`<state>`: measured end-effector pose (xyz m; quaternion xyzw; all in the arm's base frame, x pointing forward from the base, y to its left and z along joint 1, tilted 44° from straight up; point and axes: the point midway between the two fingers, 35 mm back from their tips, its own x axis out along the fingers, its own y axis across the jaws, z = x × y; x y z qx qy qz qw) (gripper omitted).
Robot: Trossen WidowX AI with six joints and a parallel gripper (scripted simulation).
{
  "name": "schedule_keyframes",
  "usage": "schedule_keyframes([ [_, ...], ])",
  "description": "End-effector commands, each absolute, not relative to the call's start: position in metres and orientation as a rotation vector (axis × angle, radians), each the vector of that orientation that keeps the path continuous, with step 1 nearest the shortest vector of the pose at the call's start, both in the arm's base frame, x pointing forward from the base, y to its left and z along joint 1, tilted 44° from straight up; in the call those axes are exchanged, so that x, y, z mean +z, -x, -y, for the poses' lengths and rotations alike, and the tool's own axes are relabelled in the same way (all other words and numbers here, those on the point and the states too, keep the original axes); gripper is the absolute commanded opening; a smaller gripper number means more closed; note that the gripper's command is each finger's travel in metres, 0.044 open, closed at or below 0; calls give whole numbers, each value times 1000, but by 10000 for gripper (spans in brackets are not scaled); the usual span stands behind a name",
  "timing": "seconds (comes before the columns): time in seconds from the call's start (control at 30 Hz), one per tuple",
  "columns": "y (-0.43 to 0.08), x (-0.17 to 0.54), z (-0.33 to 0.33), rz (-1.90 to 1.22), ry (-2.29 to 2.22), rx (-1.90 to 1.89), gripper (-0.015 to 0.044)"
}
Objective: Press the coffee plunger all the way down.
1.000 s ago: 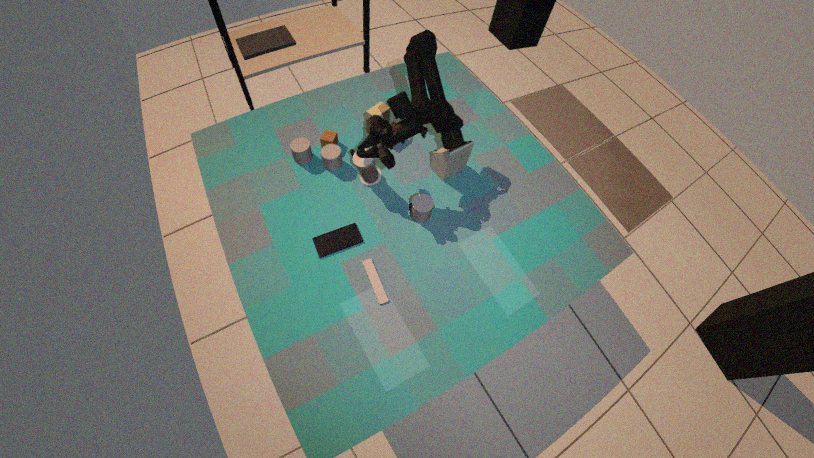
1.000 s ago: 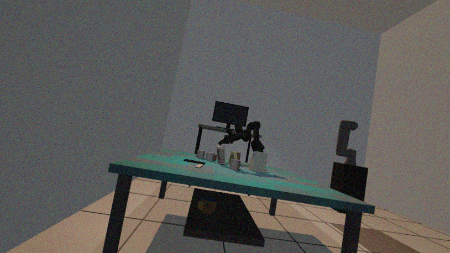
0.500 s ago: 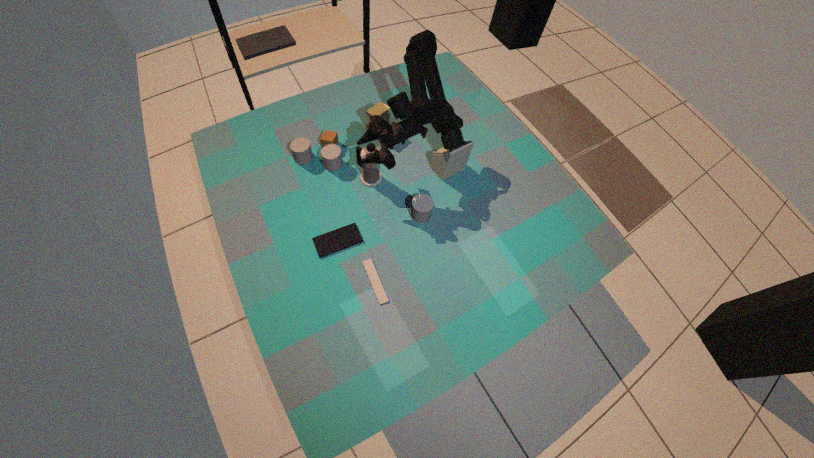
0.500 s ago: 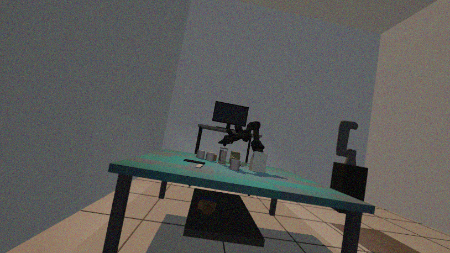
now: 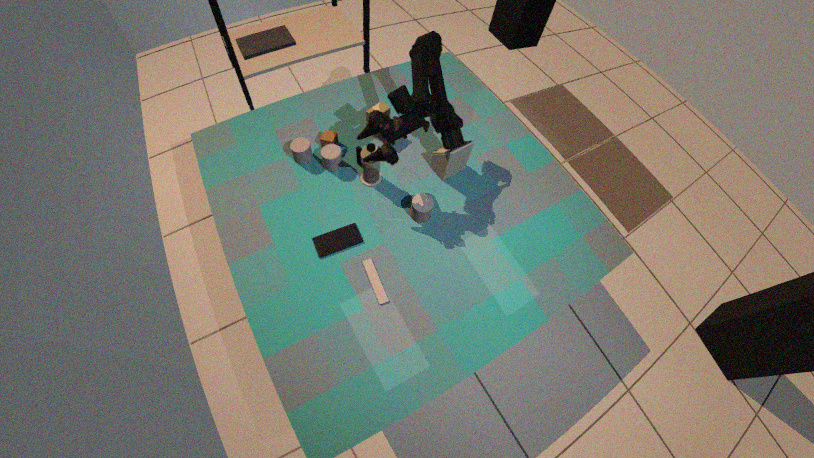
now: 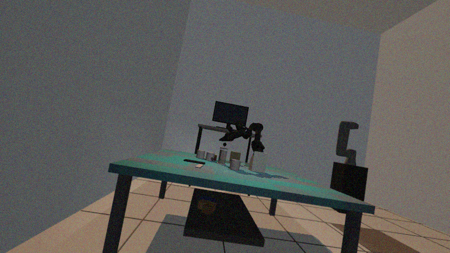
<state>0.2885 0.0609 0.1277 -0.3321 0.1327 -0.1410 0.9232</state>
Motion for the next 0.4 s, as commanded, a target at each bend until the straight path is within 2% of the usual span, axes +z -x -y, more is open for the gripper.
schedule_keyframes([
  [0.0,-269,152,-78,-281,661,-310,440],
  [0.13,-245,173,-84,-269,668,-330,440],
  [0.37,-244,175,-83,-266,668,-335,440],
])
